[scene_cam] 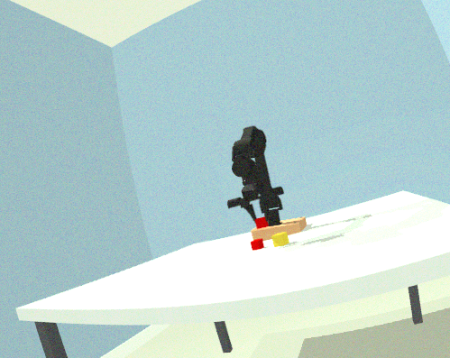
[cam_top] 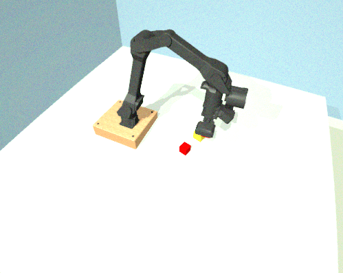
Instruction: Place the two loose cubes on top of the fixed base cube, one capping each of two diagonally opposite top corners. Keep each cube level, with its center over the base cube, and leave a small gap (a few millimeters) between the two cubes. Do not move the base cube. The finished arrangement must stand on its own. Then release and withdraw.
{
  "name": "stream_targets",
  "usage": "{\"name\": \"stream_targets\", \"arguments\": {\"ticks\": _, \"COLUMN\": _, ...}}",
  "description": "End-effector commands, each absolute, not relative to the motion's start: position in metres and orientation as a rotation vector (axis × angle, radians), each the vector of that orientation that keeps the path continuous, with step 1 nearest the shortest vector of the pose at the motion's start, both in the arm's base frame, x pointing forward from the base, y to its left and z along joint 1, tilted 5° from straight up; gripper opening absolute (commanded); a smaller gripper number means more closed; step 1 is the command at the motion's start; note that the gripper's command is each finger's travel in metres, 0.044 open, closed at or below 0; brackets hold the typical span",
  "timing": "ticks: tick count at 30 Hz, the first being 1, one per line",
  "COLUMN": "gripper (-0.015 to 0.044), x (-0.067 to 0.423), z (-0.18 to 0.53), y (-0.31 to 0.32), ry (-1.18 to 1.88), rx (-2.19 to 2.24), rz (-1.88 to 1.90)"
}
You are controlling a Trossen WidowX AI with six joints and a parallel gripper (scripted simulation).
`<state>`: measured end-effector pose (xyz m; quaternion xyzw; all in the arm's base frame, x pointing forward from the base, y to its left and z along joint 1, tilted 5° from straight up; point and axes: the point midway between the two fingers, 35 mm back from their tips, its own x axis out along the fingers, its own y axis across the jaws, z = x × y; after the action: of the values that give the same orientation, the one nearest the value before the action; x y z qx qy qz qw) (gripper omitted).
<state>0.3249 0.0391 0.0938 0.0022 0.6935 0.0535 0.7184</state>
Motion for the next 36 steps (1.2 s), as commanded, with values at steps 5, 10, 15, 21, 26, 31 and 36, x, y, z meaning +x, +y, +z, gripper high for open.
{"name": "stream_targets", "arguments": {"ticks": 5, "gripper": 0.0105, "x": 0.319, "z": 0.092, "y": 0.062, "ry": 1.516, "rx": -0.150, "rz": 0.273}}
{"name": "stream_targets", "arguments": {"ticks": 10, "gripper": 0.0105, "x": 0.315, "z": 0.090, "y": 0.077, "ry": 1.498, "rx": -0.254, "rz": 0.375}}
{"name": "stream_targets", "arguments": {"ticks": 15, "gripper": 0.0105, "x": 0.311, "z": 0.089, "y": 0.090, "ry": 1.479, "rx": -0.344, "rz": 0.463}}
{"name": "stream_targets", "arguments": {"ticks": 21, "gripper": 0.0105, "x": 0.311, "z": 0.088, "y": 0.091, "ry": 1.479, "rx": -0.348, "rz": 0.466}}
{"name": "stream_targets", "arguments": {"ticks": 26, "gripper": 0.0105, "x": 0.311, "z": 0.088, "y": 0.091, "ry": 1.479, "rx": -0.348, "rz": 0.466}}
{"name": "stream_targets", "arguments": {"ticks": 31, "gripper": 0.0105, "x": 0.311, "z": 0.079, "y": 0.091, "ry": 1.478, "rx": -0.349, "rz": 0.468}}
{"name": "stream_targets", "arguments": {"ticks": 36, "gripper": 0.0105, "x": 0.311, "z": 0.068, "y": 0.092, "ry": 1.478, "rx": -0.351, "rz": 0.469}}
